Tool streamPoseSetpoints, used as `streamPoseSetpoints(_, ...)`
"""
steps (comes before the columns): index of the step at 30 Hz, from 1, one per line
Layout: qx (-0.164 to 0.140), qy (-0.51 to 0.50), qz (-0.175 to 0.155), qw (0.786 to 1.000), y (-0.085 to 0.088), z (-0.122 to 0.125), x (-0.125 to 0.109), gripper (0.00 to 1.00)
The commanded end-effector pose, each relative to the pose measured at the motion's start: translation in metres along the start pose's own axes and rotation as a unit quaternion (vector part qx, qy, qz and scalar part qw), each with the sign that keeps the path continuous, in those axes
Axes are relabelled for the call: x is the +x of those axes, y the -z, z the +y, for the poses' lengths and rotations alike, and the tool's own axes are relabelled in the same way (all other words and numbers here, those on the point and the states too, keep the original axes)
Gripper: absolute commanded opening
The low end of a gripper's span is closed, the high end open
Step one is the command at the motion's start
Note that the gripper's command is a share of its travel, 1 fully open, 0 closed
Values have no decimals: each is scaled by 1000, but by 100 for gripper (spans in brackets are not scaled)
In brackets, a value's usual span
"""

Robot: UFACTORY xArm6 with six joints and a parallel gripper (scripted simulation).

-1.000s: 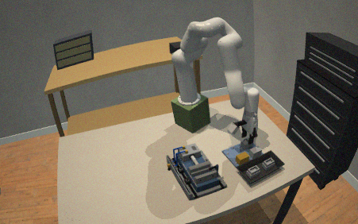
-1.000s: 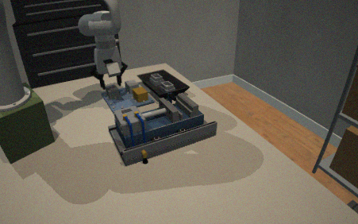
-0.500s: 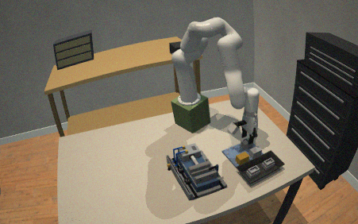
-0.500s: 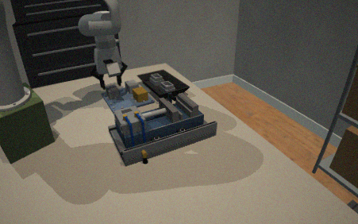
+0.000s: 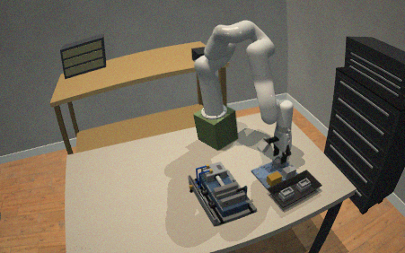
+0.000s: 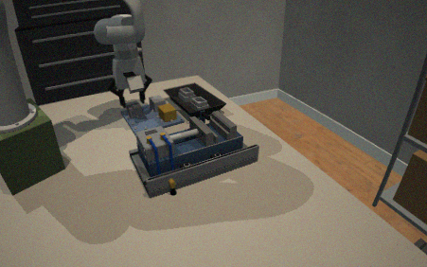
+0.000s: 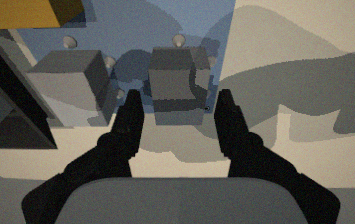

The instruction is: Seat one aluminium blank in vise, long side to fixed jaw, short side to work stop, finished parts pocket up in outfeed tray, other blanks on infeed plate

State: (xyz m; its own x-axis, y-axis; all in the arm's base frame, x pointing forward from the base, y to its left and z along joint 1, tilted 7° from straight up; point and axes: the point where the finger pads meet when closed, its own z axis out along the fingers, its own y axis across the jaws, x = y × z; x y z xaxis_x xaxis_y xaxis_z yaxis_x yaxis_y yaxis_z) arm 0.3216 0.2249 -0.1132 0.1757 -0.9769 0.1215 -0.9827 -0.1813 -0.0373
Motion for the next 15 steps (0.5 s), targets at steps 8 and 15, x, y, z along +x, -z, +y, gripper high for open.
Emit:
streamPoseSetpoints(8,2,0,-1,1000,-4,-1,-1,69)
streamPoseSetpoints(15,2,0,-1,1000,-7,-1,-1,69)
